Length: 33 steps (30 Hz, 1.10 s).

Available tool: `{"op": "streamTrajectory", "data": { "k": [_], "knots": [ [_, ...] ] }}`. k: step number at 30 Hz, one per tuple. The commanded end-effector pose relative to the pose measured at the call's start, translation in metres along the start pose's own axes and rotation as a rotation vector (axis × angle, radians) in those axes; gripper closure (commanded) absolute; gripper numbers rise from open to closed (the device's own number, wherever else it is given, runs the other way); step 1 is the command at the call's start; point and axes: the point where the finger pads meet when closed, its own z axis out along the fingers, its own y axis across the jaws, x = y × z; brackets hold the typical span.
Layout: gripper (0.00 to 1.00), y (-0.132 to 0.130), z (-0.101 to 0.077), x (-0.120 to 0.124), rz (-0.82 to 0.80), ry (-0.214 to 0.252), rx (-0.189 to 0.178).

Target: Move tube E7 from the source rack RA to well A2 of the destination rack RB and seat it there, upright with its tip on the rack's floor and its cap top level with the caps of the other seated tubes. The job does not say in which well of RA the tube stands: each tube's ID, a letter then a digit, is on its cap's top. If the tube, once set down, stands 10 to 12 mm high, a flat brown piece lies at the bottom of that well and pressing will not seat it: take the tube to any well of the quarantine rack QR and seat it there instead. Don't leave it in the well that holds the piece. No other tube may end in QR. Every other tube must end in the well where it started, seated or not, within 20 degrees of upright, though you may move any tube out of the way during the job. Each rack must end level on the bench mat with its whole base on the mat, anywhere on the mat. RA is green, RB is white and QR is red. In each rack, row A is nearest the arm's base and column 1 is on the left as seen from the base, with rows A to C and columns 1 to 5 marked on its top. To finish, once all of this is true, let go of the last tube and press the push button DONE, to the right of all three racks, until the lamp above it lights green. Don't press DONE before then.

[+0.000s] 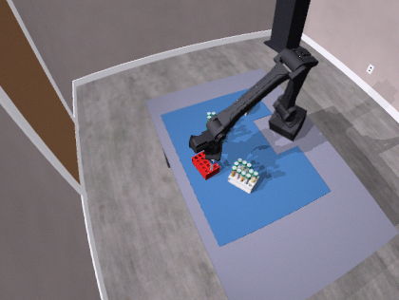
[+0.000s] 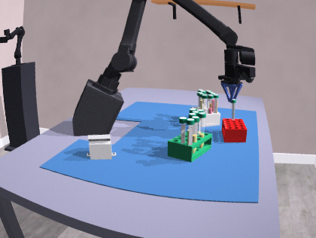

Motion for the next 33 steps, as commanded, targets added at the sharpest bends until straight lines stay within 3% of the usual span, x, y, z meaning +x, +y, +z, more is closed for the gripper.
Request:
{"op": "streamTrajectory", "data": {
  "k": [1, 9, 17, 33],
  "knots": [
    [1.0, 0.008, -0.026, -0.014, -0.006, -0.044, -0.028],
    [1.0, 0.0, -0.021, -0.009, -0.003, -0.032, -0.017],
    [1.0, 0.016, -0.036, -0.018, -0.008, -0.058, -0.041],
    [1.0, 0.017, -0.041, -0.021, -0.006, -0.055, -0.037]
  ]
}}
